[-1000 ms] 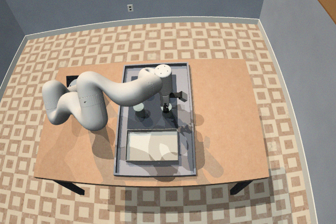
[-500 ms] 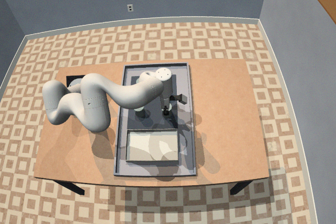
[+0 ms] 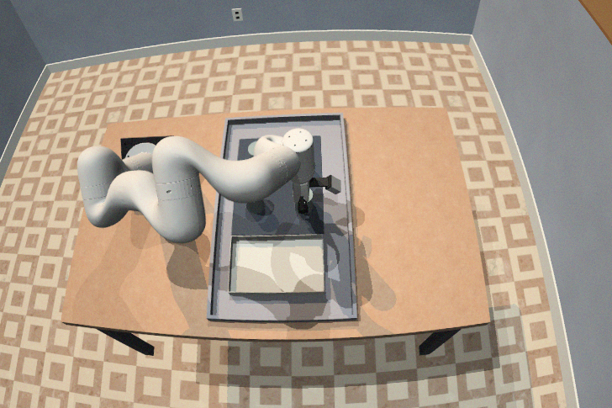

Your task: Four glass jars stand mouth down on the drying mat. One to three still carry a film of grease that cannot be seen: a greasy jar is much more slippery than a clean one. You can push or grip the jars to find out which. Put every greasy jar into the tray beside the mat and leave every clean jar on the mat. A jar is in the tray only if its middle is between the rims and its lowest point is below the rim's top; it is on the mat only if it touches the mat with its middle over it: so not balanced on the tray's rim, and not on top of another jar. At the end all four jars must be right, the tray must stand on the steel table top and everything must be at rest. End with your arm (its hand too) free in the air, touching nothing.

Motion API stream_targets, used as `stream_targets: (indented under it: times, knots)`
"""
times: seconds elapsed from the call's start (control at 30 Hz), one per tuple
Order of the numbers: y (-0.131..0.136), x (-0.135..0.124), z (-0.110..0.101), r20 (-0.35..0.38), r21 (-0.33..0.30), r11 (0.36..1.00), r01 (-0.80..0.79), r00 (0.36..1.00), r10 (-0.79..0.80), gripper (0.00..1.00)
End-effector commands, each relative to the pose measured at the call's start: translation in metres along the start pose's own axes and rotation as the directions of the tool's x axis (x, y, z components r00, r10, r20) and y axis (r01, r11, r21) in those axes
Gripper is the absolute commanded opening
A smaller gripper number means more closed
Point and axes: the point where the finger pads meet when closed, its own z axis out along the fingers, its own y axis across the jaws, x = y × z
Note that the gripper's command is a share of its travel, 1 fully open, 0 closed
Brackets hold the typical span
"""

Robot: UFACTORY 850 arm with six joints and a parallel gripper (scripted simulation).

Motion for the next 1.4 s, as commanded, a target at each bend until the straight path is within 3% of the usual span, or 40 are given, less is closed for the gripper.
stream_targets:
  times: [0.0,0.03,1.37]
  knots:
    - [0.0000,0.0007,-0.0007,-0.002,0.000,1.000,0.000,1.000,0.000,1.00]
    - [0.0000,0.0007,-0.0007,-0.002,0.000,1.000,0.000,1.000,0.000,0.91]
    - [0.0000,0.0007,-0.0007,-0.002,0.000,1.000,0.000,1.000,0.000,0.85]
